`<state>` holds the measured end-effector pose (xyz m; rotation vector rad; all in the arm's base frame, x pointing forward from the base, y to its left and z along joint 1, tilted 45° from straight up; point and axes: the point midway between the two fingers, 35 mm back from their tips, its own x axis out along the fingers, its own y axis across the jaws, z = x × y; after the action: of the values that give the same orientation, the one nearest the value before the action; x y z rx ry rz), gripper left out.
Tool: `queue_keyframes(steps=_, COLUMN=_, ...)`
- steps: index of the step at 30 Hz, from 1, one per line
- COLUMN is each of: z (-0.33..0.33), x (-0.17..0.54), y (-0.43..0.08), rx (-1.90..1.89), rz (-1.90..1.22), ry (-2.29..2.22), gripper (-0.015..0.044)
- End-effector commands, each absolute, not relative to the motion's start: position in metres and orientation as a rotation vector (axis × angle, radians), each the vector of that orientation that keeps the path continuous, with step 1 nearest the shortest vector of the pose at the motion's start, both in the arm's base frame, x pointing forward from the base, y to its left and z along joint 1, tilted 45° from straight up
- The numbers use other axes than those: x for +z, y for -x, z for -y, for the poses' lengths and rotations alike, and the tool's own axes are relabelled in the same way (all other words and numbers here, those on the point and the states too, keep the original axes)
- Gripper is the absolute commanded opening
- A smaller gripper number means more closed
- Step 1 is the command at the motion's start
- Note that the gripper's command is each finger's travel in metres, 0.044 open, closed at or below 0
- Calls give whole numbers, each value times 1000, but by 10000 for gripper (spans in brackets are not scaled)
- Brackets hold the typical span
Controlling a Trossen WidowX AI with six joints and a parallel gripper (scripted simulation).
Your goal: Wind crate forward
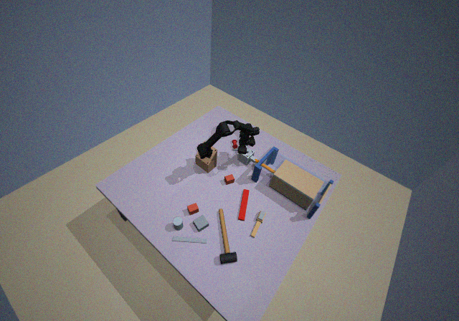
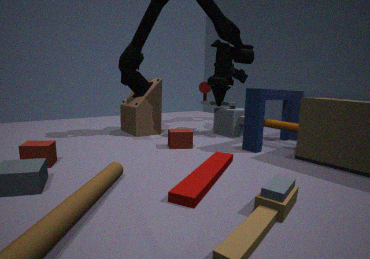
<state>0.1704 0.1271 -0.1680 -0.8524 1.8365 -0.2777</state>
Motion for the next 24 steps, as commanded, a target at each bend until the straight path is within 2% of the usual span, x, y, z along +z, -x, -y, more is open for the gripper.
queue_keyframes(steps=1, z=-126, x=-170, y=-170, rx=-286, rz=-1834, ry=844, gripper=0)
queue_keyframes(steps=24, z=-119, x=-176, y=-168, rx=-284, rz=-1834, ry=847, gripper=0)
